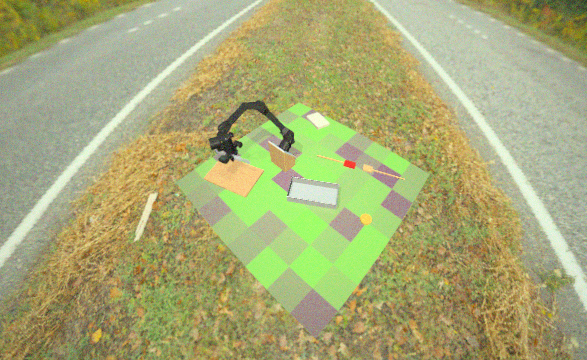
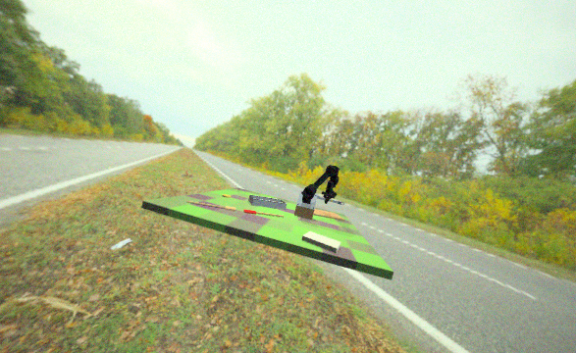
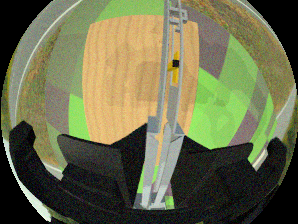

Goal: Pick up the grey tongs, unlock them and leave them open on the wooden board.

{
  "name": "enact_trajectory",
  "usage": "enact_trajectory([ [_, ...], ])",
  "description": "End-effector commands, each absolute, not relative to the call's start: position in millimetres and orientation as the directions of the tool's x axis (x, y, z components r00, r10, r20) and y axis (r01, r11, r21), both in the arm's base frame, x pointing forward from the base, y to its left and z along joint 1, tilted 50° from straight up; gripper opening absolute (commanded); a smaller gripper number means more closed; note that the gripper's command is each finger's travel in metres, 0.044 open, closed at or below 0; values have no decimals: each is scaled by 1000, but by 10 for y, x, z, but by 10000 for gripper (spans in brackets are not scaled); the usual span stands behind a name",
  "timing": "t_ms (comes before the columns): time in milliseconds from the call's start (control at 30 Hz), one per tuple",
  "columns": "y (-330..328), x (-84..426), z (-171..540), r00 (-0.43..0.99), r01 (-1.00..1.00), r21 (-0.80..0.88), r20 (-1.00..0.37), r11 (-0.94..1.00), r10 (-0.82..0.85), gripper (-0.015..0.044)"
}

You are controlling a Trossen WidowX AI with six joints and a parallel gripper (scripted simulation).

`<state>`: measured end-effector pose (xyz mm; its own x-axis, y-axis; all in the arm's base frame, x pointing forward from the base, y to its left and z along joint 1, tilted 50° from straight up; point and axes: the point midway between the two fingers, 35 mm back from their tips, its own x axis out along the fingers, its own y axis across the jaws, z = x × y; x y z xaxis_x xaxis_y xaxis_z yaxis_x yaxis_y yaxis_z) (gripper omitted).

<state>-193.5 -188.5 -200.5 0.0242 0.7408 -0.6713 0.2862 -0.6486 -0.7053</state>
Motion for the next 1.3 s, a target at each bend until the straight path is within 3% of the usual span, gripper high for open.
enact_trajectory([
  [0,-1836,-1936,-2048,21,293,-706,-670,-645,743,-150],
  [1267,-1350,-1893,-2433,20,292,-709,-666,-642,745,-150],
])
